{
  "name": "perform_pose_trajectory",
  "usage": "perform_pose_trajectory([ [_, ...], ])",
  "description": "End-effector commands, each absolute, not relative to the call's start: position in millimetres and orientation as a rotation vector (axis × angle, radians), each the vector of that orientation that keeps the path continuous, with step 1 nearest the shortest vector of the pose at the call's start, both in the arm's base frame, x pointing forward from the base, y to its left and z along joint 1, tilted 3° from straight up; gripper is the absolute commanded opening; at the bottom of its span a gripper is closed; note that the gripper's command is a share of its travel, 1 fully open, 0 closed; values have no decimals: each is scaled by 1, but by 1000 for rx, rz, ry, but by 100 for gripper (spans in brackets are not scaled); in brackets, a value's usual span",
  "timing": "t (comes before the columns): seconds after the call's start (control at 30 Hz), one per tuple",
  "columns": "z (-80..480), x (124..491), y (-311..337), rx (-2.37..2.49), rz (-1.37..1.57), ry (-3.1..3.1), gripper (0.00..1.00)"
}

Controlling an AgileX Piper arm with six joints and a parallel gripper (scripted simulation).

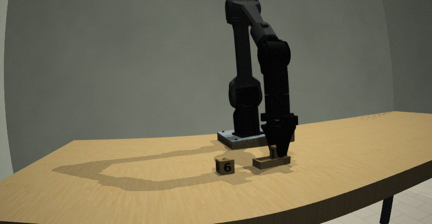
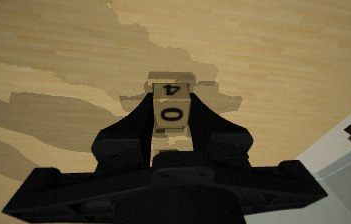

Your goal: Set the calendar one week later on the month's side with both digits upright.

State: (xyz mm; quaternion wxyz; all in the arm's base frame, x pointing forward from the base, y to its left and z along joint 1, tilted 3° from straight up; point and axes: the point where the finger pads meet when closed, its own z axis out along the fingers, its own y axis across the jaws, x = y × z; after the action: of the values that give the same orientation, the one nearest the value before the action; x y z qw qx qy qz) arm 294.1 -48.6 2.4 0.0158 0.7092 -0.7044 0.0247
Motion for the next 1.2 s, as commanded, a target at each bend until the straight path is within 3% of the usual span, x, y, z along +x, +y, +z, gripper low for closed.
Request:
perform_pose_trajectory([
  [0.0,2,293,-49,2203,75,-2191,38],
  [0.1,2,293,-49,2203,75,-2191,38],
  [0.13,2,293,-49,2203,75,-2191,43],
  [0.3,2,293,-49,2203,75,-2191,48],
  [0.53,2,293,-49,2203,75,-2191,64],
  [1.17,18,295,-48,2207,82,-2193,64],
])
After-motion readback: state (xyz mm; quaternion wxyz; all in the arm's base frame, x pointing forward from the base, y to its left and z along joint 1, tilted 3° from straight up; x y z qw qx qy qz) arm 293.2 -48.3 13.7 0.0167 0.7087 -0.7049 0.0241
